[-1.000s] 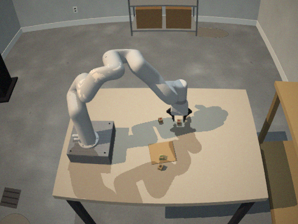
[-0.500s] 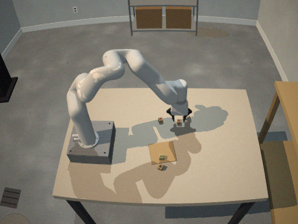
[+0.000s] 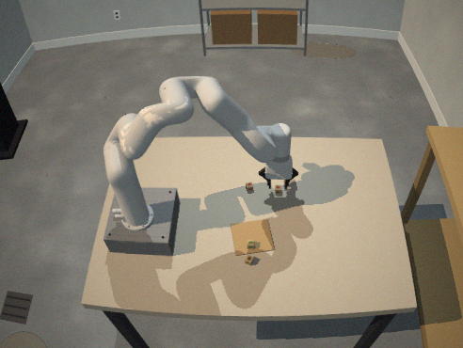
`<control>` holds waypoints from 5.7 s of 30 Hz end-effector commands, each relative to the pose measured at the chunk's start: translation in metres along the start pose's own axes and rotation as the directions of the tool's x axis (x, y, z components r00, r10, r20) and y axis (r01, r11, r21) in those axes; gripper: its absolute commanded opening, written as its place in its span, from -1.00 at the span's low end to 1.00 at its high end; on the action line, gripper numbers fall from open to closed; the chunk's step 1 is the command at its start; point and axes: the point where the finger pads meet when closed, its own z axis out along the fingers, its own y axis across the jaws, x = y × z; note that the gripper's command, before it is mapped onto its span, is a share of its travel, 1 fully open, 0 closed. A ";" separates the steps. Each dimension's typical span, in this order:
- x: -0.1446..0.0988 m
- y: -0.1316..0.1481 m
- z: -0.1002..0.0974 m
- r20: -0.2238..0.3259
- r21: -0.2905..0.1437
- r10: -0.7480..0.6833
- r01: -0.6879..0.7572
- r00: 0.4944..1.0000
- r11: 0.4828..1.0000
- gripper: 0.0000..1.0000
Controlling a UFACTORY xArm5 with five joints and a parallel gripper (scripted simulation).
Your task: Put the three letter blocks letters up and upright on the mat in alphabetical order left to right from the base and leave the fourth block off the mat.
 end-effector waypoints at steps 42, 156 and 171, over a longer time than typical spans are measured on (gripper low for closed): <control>0.001 0.001 -0.002 -0.002 -0.004 0.000 0.000 1.000 1.000 0.26; 0.001 0.001 0.028 -0.002 -0.004 0.000 0.000 1.000 1.000 -0.16; 0.001 0.001 0.028 -0.002 -0.004 0.000 0.000 1.000 1.000 -0.57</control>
